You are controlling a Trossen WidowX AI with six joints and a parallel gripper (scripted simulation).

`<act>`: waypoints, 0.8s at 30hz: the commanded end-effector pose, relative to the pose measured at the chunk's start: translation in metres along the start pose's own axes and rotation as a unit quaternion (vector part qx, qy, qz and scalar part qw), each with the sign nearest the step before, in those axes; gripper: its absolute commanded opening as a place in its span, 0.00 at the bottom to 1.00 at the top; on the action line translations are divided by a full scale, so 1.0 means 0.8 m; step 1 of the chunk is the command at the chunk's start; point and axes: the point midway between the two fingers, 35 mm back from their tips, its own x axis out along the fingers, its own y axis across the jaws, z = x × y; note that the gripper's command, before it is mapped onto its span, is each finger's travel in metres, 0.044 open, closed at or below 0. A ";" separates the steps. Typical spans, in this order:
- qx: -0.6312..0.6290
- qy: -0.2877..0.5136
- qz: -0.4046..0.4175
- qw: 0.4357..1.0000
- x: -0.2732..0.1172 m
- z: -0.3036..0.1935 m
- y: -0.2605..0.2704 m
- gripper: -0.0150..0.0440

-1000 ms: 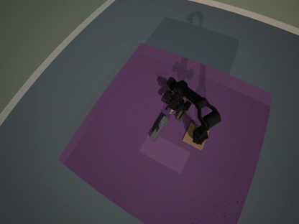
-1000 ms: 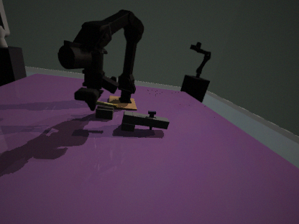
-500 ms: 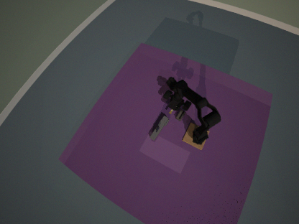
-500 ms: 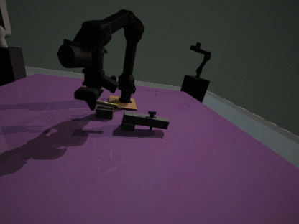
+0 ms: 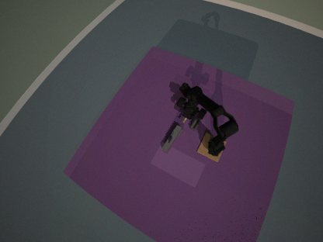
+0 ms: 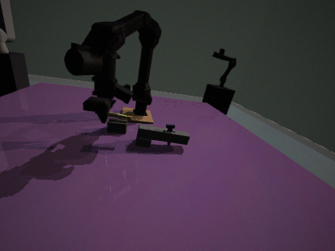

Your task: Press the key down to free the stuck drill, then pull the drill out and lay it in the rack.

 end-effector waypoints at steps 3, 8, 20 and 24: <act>-0.002 -0.001 -0.003 1.000 -0.004 0.000 -0.003 0.25; -0.002 -0.001 -0.003 1.000 -0.004 0.000 -0.004 0.25; -0.002 -0.001 -0.004 1.000 -0.006 0.000 -0.005 0.25; -0.002 -0.001 -0.004 1.000 -0.007 0.000 -0.006 0.25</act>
